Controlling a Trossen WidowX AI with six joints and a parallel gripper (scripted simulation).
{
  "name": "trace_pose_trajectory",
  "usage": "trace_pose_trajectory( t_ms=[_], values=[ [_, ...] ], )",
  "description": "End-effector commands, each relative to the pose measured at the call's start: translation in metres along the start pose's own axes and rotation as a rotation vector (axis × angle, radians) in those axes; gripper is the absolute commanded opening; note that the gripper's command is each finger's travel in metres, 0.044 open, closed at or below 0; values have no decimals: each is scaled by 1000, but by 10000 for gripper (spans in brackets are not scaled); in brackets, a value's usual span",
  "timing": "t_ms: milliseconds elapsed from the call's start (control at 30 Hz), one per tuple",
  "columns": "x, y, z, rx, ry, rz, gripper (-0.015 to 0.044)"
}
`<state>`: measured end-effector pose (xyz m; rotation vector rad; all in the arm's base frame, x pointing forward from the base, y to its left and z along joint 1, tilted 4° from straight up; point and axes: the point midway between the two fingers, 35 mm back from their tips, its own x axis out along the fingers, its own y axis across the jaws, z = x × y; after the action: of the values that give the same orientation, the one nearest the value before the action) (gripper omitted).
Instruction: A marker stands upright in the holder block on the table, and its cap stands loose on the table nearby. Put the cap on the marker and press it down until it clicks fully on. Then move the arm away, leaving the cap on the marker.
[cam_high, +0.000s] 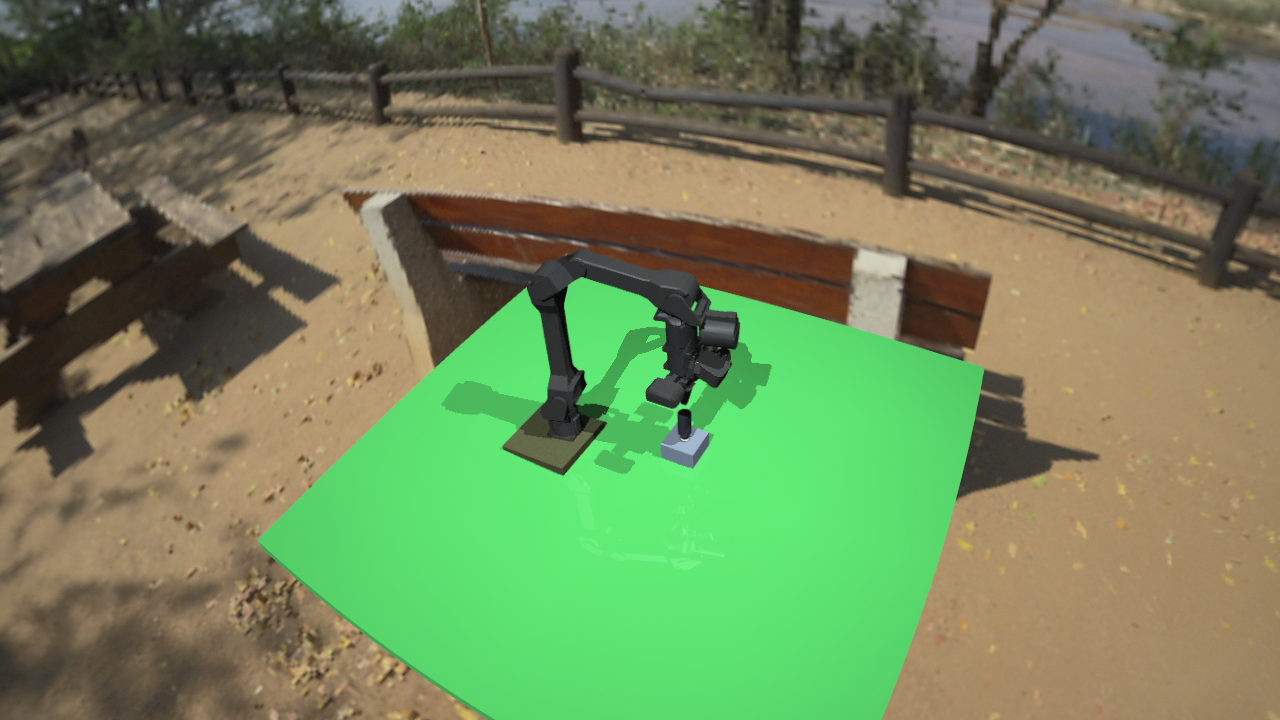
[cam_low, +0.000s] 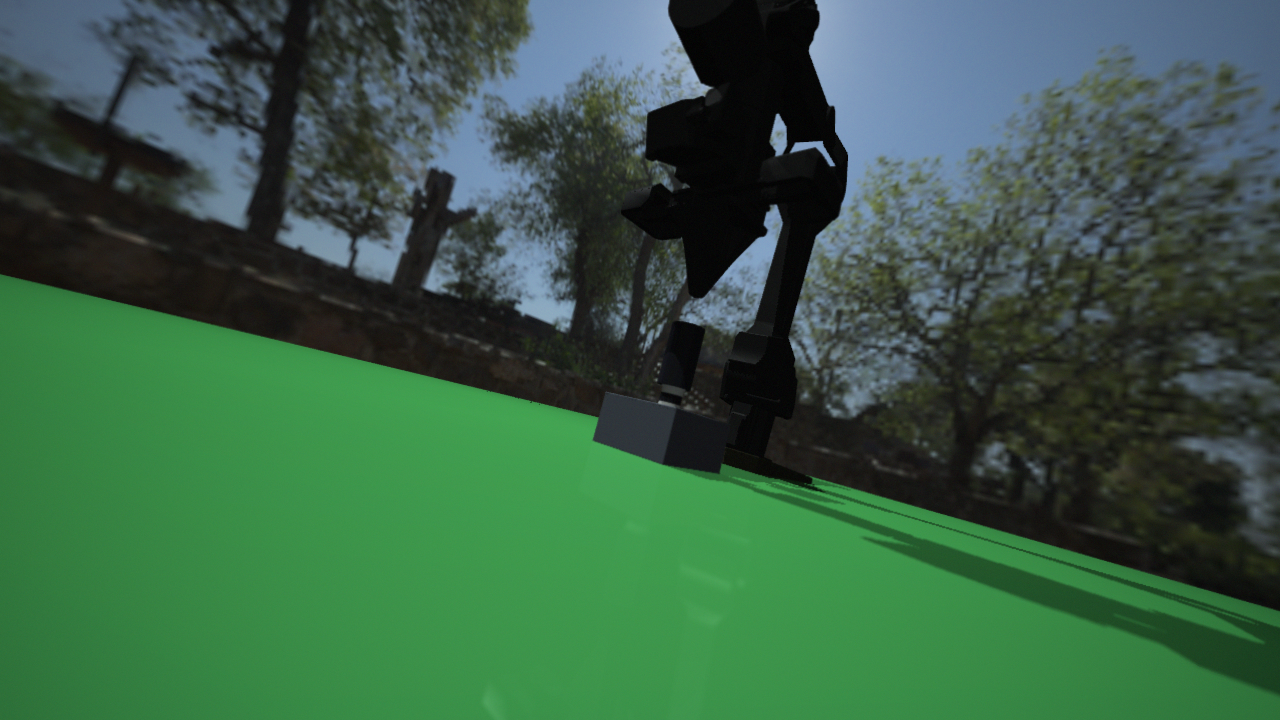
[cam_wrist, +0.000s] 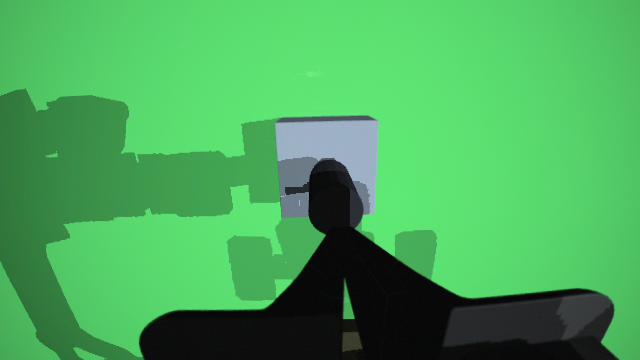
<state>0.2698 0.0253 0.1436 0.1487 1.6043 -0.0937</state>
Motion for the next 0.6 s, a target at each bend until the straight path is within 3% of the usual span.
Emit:
trace_pose_trajectory(
  t_ms=[0,567],
  values=[
    [6,0,-1,-5,4,-1,0],
    [32,0,-1,-5,4,-1,0]
  ],
)
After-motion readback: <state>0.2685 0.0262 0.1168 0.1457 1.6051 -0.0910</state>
